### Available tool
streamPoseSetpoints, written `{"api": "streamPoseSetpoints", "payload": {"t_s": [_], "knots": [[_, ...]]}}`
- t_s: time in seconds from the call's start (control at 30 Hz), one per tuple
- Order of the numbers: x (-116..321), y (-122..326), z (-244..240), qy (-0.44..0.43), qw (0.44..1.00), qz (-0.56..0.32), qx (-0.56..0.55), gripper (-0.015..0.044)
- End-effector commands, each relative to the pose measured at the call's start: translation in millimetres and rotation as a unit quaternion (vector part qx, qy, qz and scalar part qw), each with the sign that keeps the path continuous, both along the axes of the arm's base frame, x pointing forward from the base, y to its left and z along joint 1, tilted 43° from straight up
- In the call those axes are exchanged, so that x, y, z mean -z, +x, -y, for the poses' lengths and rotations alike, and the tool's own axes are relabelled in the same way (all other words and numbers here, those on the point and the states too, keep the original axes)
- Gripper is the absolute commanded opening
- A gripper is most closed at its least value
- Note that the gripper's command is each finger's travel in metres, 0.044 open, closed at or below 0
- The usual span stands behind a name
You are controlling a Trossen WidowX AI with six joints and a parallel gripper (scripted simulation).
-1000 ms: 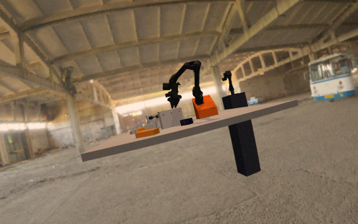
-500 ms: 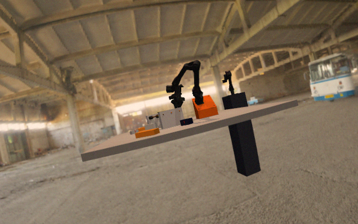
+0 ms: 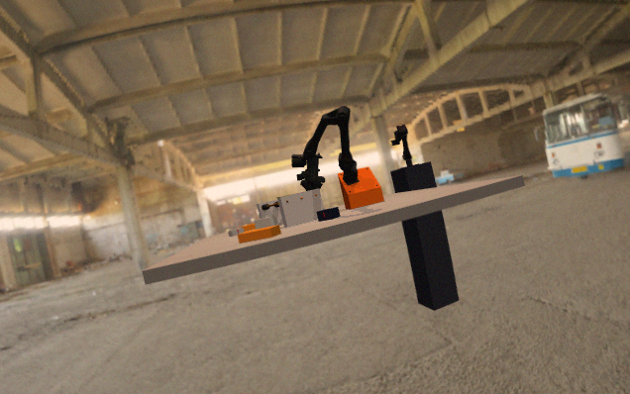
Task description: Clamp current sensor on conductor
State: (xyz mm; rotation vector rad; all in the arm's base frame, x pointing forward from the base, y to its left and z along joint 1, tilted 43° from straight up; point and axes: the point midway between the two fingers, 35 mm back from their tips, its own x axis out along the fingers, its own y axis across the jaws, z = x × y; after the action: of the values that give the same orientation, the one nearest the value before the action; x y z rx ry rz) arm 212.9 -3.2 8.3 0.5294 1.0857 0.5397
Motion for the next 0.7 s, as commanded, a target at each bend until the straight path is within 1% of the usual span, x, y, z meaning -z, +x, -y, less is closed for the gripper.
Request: {"api": "streamPoseSetpoints", "payload": {"t_s": [0.0,0.57,0.67], "knots": [[6,0,-7,0.004,1.000,-0.005,0.000,0.0326],[19,7,-24,0.009,1.000,-0.003,0.000,0.0326],[17,8,-20,0.003,1.000,0.001,-0.001,0.0248]]}}
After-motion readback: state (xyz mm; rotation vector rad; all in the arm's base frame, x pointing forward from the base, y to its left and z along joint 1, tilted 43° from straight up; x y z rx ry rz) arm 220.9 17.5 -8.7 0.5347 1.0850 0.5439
